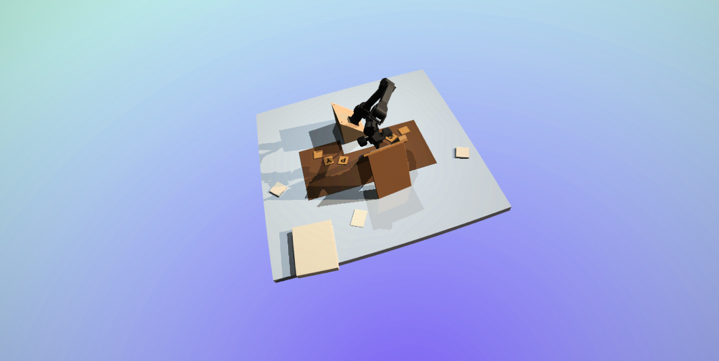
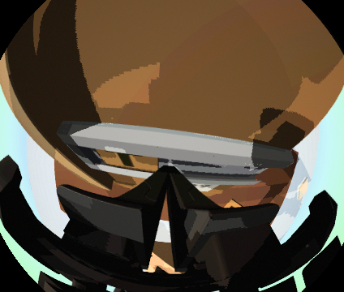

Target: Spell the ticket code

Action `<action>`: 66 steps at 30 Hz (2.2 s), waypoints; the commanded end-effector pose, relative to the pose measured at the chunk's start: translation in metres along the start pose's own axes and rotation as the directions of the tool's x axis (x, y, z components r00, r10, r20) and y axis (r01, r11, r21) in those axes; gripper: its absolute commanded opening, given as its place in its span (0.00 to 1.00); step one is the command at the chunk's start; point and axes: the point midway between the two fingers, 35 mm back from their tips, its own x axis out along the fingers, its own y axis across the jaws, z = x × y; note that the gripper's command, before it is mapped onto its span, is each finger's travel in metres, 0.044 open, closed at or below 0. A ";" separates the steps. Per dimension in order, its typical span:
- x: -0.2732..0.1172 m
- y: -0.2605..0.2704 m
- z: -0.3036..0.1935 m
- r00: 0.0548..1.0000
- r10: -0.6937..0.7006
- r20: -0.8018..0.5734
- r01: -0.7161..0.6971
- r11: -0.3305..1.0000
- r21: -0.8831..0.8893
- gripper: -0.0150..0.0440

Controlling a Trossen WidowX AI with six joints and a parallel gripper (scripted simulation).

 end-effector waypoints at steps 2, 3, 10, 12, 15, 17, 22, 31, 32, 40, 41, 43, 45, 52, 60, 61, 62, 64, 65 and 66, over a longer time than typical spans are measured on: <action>0.001 0.000 0.003 1.000 0.002 0.005 -0.002 1.000 0.001 0.25; 0.002 0.000 0.003 1.000 0.002 0.005 -0.002 1.000 0.001 0.25; 0.004 0.001 0.005 1.000 0.002 0.005 -0.002 1.000 0.001 0.25; 0.004 0.001 0.005 1.000 0.002 0.005 -0.002 1.000 0.001 0.25; 0.003 0.001 0.004 1.000 0.002 0.005 -0.002 1.000 0.001 0.25; 0.003 0.002 0.003 1.000 0.002 0.005 -0.002 1.000 0.001 0.25; 0.003 0.004 0.003 1.000 0.002 0.005 -0.002 1.000 0.001 0.25; 0.003 0.007 0.003 1.000 0.002 0.005 -0.002 1.000 0.001 0.25; 0.003 0.007 0.003 1.000 0.002 0.005 -0.002 1.000 0.001 0.25; 0.003 0.010 0.003 1.000 0.003 0.005 -0.003 1.000 0.001 0.25; 0.003 0.010 0.003 1.000 0.003 0.005 -0.003 1.000 0.001 0.25; 0.003 0.011 0.003 1.000 0.003 0.005 -0.003 1.000 0.001 0.25; 0.003 0.012 0.003 1.000 0.003 0.005 -0.003 1.000 0.001 0.25; 0.003 0.014 0.003 1.000 0.003 0.005 -0.003 1.000 0.001 0.25; 0.003 0.017 0.003 1.000 0.003 0.005 -0.003 1.000 0.002 0.25; 0.003 0.017 0.003 1.000 0.003 0.005 -0.003 1.000 0.002 0.25; 0.003 0.017 0.003 1.000 0.003 0.005 -0.003 1.000 0.002 0.25; 0.003 0.018 0.003 1.000 0.003 0.005 -0.003 1.000 0.002 0.25; 0.002 0.016 0.003 1.000 0.003 0.005 -0.003 1.000 0.002 0.25; 0.001 0.015 0.001 1.000 0.003 0.005 -0.003 1.000 0.002 0.25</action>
